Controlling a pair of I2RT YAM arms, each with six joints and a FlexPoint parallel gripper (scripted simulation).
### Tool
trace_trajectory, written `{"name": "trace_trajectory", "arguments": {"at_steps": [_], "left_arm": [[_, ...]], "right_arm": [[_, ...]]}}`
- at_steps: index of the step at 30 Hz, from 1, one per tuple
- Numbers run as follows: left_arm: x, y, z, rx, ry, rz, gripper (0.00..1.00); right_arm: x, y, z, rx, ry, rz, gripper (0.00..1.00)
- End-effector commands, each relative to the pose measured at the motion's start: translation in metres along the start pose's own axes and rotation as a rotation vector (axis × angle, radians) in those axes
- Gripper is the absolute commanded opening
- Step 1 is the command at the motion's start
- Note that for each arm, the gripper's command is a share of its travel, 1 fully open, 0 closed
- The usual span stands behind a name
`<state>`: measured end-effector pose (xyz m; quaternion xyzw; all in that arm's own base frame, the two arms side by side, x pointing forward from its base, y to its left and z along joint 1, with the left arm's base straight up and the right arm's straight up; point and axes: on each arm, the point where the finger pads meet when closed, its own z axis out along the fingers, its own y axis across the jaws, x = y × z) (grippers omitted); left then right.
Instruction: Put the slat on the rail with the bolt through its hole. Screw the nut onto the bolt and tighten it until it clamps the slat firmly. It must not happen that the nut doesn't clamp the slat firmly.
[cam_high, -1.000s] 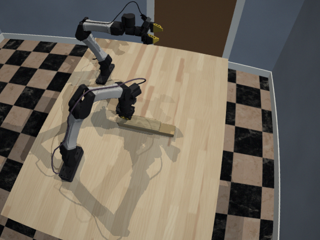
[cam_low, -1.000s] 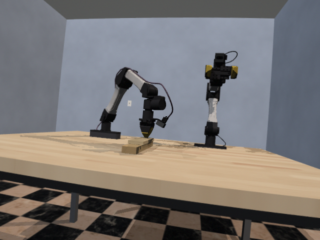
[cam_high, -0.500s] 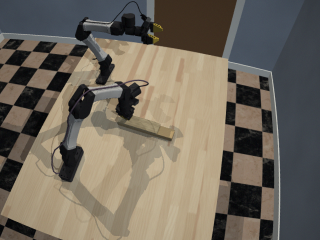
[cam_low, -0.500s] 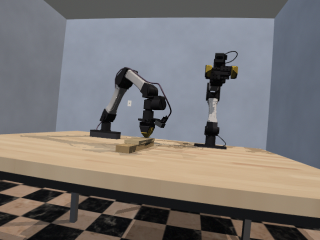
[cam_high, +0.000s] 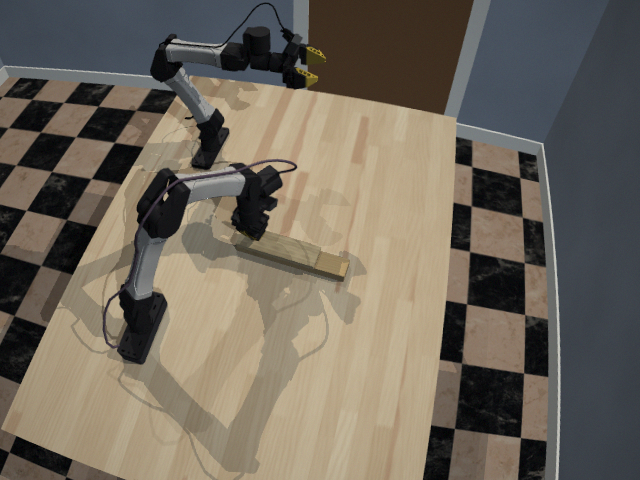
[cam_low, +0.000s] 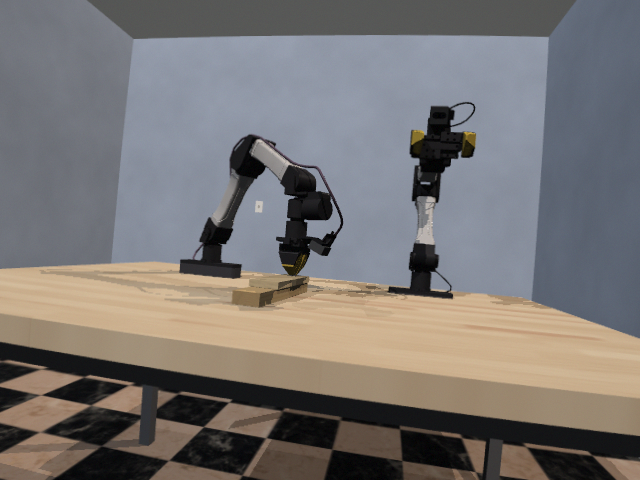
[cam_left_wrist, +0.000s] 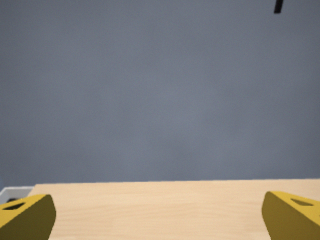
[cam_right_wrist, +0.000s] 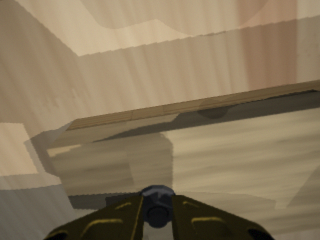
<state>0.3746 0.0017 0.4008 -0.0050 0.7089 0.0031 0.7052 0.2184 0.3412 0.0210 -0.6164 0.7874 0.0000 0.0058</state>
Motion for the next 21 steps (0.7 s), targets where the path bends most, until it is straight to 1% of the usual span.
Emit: {"name": "trace_trajectory", "arguments": {"at_steps": [1,20,21], "left_arm": [[-0.0075,-0.0007,-0.0019,0.002,-0.02,0.001,1.0],[-0.0075,-0.0007,-0.0019,0.002,-0.02,0.001,1.0],[-0.0075,-0.0007,-0.0019,0.002,-0.02,0.001,1.0]], "right_arm": [[0.0015,0.001,-0.0001,0.003,0.003,-0.019,0.11],[-0.0014,-0.0006,-0.0025,0.003,-0.008,-0.009,0.11],[-0.0027,-0.0016,-0.0046,0.004,-0.016,0.001,0.22]]}}
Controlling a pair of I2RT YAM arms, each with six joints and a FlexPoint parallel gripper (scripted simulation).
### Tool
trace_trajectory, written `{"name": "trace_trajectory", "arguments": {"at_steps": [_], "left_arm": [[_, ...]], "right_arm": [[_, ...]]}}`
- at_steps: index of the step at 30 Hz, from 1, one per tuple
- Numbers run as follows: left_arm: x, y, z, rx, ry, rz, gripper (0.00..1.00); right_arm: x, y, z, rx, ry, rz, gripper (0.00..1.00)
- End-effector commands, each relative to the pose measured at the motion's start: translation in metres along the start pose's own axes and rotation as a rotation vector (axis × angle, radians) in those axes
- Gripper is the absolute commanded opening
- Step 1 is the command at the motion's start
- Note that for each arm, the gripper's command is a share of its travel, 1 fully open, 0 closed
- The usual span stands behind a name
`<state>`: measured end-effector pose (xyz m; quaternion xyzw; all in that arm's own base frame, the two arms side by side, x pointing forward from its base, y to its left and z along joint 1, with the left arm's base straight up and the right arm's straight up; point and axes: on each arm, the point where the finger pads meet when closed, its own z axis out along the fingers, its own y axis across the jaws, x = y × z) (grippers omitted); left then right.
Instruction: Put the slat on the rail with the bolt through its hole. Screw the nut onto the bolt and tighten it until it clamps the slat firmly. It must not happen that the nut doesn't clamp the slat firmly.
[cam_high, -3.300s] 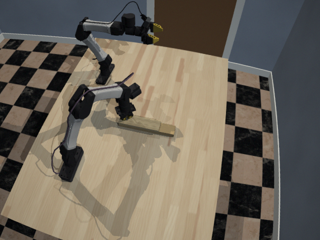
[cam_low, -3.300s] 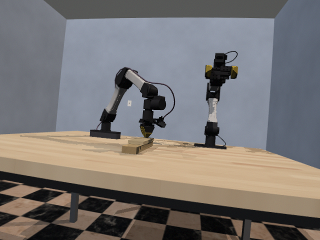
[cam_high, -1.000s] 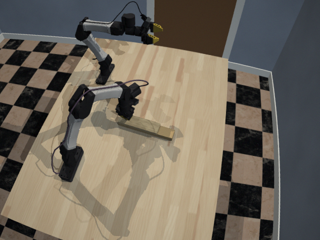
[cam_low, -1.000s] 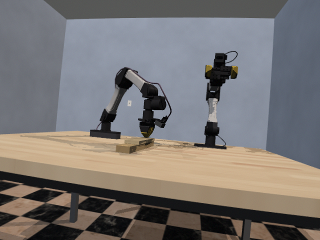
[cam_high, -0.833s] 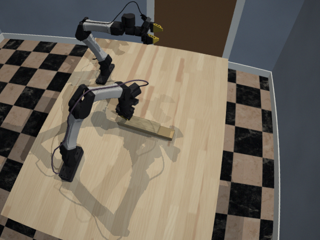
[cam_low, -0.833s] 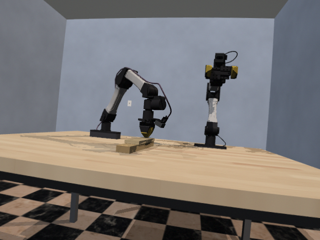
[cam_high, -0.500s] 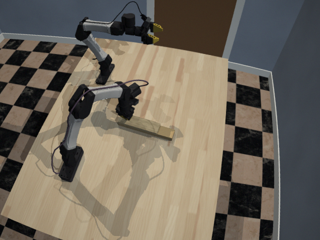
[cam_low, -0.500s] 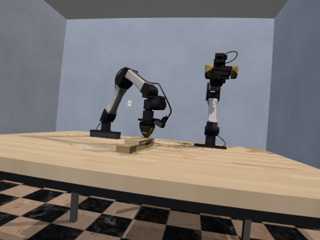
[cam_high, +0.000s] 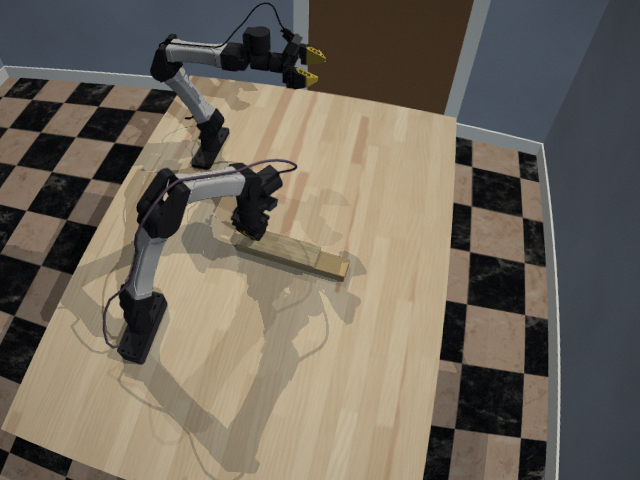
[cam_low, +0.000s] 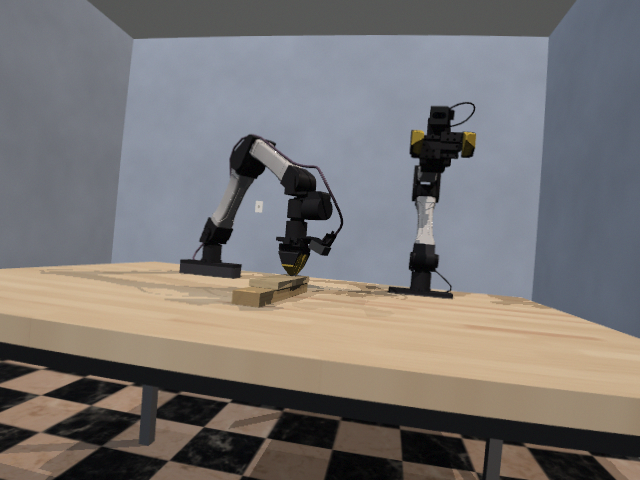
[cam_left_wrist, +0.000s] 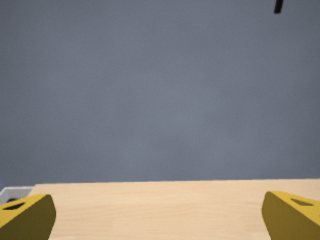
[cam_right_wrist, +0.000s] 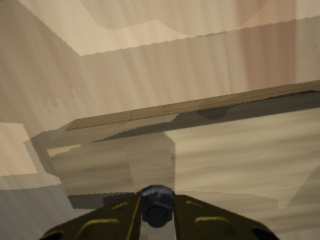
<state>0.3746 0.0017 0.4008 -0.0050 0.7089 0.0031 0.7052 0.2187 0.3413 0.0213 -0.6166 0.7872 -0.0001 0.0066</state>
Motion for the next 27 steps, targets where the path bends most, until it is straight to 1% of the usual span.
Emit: {"name": "trace_trajectory", "arguments": {"at_steps": [1,3,4,12,13,20,22,27], "left_arm": [[-0.0075,-0.0007,-0.0019,0.002,-0.02,0.001,1.0],[-0.0075,-0.0007,-0.0019,0.002,-0.02,0.001,1.0],[-0.0075,-0.0007,-0.0019,0.002,-0.02,0.001,1.0],[-0.0075,-0.0007,-0.0019,0.002,-0.02,0.001,1.0],[-0.0075,-0.0007,-0.0019,0.002,-0.02,0.001,1.0],[-0.0075,-0.0007,-0.0019,0.002,-0.02,0.001,1.0],[-0.0075,-0.0007,-0.0019,0.002,-0.02,0.001,1.0],[-0.0075,-0.0007,-0.0019,0.002,-0.02,0.001,1.0]], "right_arm": [[-0.0025,-0.0013,-0.0043,0.003,-0.015,0.001,0.33],[-0.0025,-0.0013,-0.0043,0.003,-0.015,0.001,0.33],[-0.0025,-0.0013,-0.0043,0.003,-0.015,0.001,0.36],[-0.0025,-0.0013,-0.0043,0.003,-0.015,0.001,0.36],[-0.0004,-0.0003,-0.0003,-0.001,-0.002,0.001,0.36],[-0.0024,-0.0013,-0.0044,0.003,-0.013,-0.019,0.36],[-0.0029,-0.0013,-0.0055,0.0,-0.008,-0.119,0.36],[-0.0014,-0.0001,-0.0024,-0.013,0.007,-0.516,0.36]]}}
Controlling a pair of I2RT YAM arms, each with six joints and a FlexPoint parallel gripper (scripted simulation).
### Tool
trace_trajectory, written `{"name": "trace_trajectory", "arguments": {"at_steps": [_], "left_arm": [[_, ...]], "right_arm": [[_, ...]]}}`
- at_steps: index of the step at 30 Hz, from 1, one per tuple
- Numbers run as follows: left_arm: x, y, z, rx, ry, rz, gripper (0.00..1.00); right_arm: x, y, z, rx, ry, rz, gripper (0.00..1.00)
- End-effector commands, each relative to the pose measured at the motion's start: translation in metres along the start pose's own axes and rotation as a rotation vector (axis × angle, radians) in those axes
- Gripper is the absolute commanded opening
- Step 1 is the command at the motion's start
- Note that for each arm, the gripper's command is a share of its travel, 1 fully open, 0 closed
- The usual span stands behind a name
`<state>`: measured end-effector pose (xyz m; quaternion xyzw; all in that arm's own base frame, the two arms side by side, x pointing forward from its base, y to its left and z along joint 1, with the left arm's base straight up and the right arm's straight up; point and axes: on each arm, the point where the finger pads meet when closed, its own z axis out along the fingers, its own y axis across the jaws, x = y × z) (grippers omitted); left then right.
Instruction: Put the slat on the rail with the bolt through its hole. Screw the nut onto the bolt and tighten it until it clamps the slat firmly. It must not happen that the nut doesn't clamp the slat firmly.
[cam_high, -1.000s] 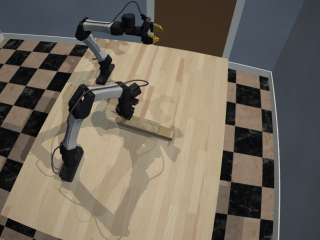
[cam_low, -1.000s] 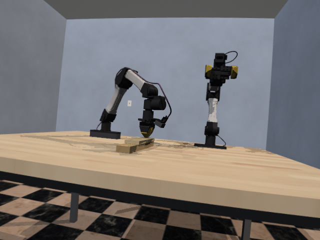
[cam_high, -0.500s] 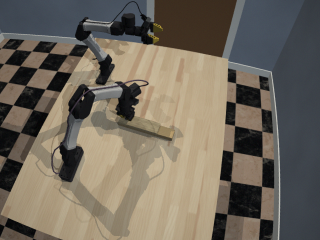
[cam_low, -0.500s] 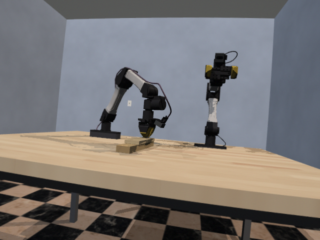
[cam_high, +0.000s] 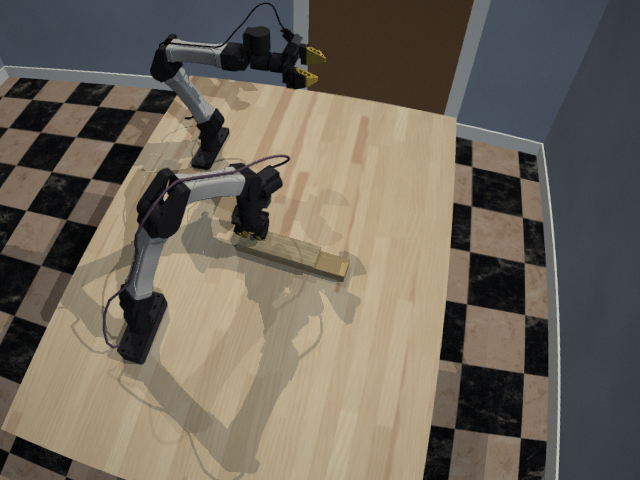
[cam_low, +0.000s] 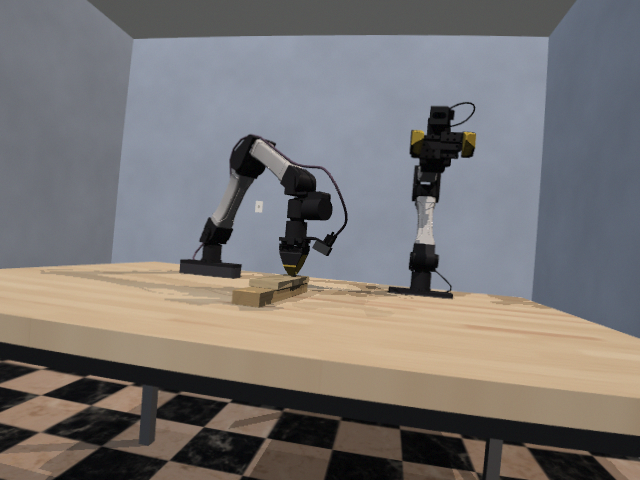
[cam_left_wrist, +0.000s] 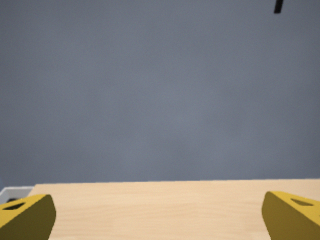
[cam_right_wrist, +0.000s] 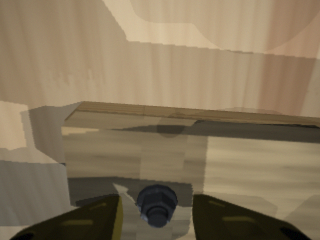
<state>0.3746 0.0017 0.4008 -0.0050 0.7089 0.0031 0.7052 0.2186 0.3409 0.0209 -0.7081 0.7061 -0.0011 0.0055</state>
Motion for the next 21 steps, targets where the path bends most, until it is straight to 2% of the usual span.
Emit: {"name": "trace_trajectory", "arguments": {"at_steps": [1,8,21], "left_arm": [[-0.0075,-0.0007,-0.0019,0.002,-0.02,0.001,1.0],[-0.0075,-0.0007,-0.0019,0.002,-0.02,0.001,1.0],[-0.0075,-0.0007,-0.0019,0.002,-0.02,0.001,1.0]], "right_arm": [[-0.0015,-0.0001,-0.0022,-0.015,0.006,-0.345,0.36],[-0.0011,0.0013,-0.0025,-0.027,0.004,-0.747,0.36],[-0.0009,0.001,-0.0025,-0.03,0.007,-0.78,0.36]]}}
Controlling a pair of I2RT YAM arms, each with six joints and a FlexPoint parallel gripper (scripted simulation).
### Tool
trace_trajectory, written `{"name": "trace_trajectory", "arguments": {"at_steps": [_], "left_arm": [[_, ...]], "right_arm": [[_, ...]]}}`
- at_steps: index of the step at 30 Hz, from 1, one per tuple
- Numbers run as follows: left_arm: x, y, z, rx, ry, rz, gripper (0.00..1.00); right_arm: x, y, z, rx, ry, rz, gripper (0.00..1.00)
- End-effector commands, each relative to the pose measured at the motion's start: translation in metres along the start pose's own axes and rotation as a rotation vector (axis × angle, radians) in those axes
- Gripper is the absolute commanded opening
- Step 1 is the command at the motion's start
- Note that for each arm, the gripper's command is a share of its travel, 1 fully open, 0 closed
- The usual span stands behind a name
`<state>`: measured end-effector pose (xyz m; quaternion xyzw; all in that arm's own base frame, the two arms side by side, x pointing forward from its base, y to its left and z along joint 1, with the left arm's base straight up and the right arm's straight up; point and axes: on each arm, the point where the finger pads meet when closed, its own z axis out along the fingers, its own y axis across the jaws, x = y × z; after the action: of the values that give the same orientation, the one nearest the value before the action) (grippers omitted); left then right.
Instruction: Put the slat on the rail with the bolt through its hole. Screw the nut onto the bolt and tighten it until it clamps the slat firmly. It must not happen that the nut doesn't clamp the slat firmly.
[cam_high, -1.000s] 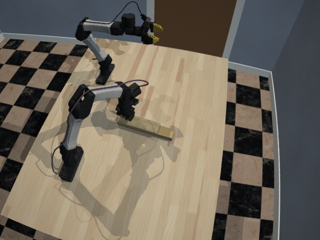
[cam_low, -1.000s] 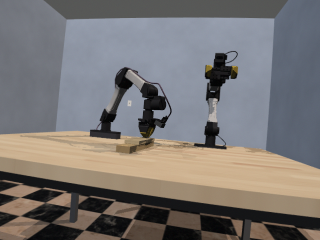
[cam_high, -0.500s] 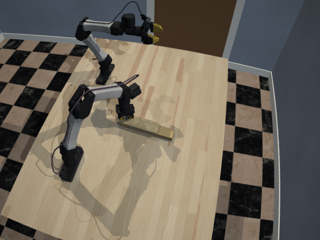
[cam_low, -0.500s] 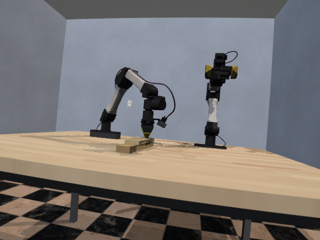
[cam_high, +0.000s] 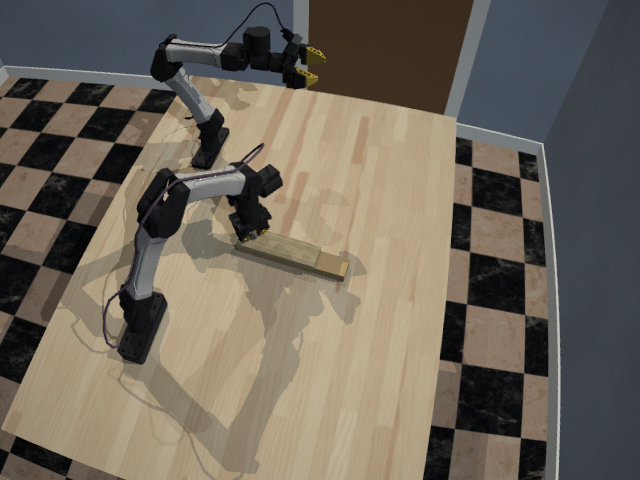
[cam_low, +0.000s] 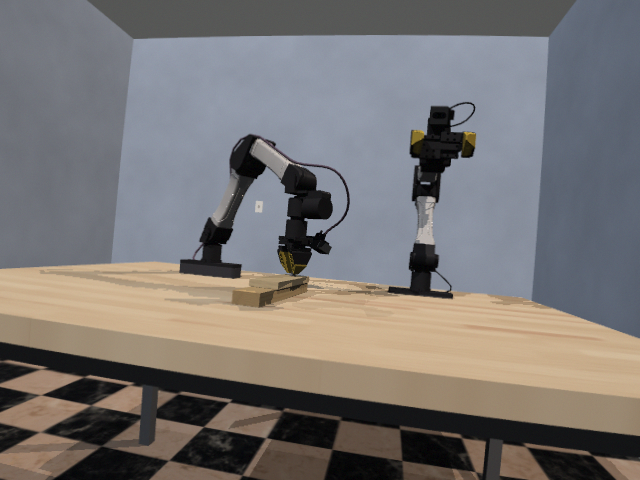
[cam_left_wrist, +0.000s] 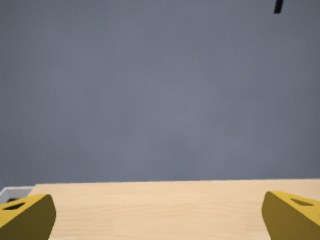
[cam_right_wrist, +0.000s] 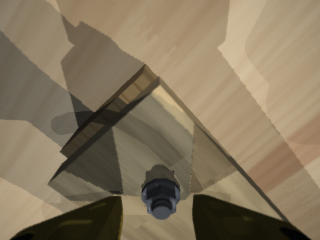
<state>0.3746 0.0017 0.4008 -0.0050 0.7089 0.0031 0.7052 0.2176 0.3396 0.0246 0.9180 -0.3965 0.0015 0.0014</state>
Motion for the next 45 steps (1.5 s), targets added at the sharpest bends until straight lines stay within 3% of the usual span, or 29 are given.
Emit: {"name": "trace_trajectory", "arguments": {"at_steps": [1,45], "left_arm": [[-0.0075,-0.0007,-0.0019,0.002,-0.02,0.001,1.0],[-0.0075,-0.0007,-0.0019,0.002,-0.02,0.001,1.0]], "right_arm": [[-0.0016,-0.0015,0.0013,-0.017,-0.006,-0.028,0.36],[-0.001,-0.0029,0.0017,0.006,-0.006,-0.021,0.36]]}}
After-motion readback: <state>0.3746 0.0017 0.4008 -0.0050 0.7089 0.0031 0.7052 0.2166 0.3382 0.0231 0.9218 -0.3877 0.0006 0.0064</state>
